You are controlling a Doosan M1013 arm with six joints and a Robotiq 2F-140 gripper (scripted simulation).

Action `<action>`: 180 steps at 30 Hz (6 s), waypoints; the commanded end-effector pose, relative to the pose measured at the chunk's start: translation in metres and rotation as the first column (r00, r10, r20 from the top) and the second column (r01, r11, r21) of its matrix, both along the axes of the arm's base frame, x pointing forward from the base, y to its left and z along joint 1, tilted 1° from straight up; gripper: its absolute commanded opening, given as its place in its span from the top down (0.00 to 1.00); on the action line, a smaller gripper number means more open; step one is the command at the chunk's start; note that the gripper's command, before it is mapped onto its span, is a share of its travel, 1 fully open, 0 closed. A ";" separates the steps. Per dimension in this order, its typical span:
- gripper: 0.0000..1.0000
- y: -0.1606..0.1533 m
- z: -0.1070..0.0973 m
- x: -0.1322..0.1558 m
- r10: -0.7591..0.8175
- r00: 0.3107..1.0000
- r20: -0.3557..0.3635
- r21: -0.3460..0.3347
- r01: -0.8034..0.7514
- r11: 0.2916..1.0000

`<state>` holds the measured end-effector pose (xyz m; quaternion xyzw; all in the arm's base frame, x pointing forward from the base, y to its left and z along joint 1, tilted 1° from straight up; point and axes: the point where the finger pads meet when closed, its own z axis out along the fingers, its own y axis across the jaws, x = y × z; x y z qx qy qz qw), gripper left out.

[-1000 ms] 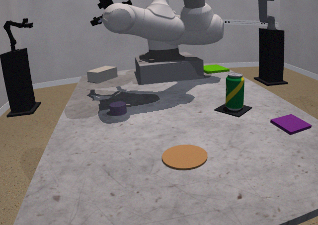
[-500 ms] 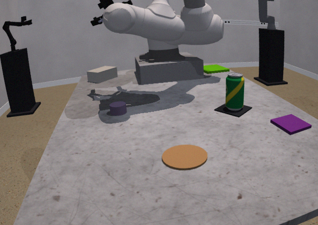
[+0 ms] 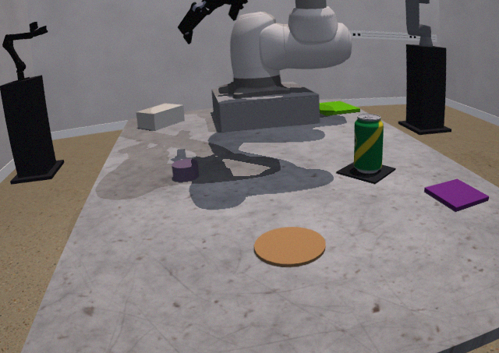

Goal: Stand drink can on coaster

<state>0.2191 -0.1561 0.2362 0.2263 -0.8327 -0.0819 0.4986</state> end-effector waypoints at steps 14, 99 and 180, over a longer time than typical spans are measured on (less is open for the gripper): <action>0.00 0.151 -0.060 0.187 -0.034 0.521 0.853 0.086 -0.076 0.993; 0.90 0.286 -0.219 0.345 -0.026 0.500 0.865 0.076 -0.080 0.994; 0.90 0.185 -0.127 0.480 -0.024 0.505 0.863 0.076 -0.084 0.994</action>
